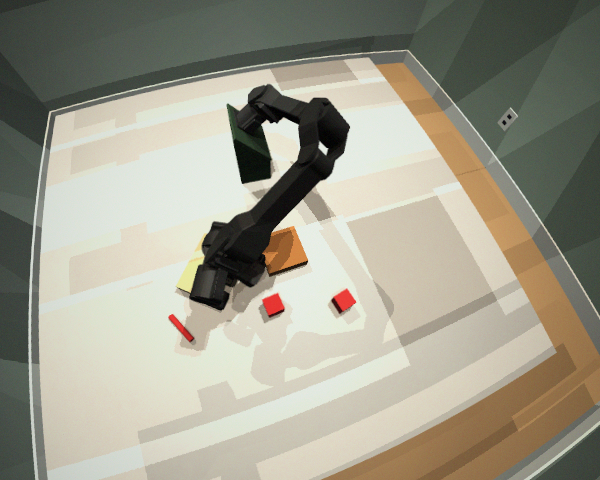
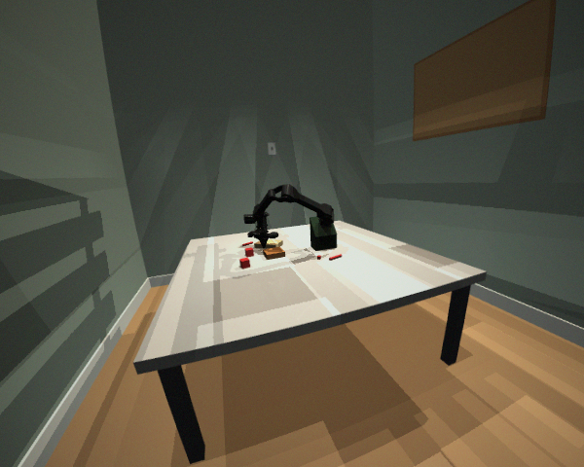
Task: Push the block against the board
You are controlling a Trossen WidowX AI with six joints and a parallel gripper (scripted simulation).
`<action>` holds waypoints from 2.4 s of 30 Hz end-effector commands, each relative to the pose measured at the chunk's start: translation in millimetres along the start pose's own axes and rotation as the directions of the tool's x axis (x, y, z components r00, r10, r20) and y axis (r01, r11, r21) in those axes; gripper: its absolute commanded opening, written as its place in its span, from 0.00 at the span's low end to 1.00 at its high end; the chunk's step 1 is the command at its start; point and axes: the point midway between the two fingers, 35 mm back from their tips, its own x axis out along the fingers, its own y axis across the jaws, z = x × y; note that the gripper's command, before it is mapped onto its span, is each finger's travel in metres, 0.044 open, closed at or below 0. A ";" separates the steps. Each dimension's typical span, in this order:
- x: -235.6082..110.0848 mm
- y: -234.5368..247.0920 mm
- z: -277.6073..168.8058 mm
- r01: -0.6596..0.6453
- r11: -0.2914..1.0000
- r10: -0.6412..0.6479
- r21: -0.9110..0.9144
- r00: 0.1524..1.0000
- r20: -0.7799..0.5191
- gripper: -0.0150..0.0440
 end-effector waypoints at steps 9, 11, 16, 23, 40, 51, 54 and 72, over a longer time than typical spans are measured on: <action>1.1 -0.2 12.2 -0.002 1.000 0.002 0.000 1.000 -0.008 0.25; 1.1 -0.3 15.5 -0.002 1.000 0.002 0.000 1.000 -0.008 0.25; 1.2 -0.5 23.6 -0.002 1.000 0.002 0.000 1.000 -0.008 0.25; 1.4 -0.4 35.1 -0.002 1.000 0.002 0.000 1.000 -0.007 0.25; -53.9 0.2 40.3 -0.001 1.000 0.001 0.000 1.000 -0.008 0.25; -55.2 39.9 97.1 0.000 0.968 -0.004 -0.253 1.000 -0.016 0.25; -55.0 58.7 117.2 -0.001 0.936 -0.005 -0.351 1.000 -0.016 0.25; -24.9 133.8 173.6 -0.008 0.752 0.007 -0.659 1.000 -0.004 0.25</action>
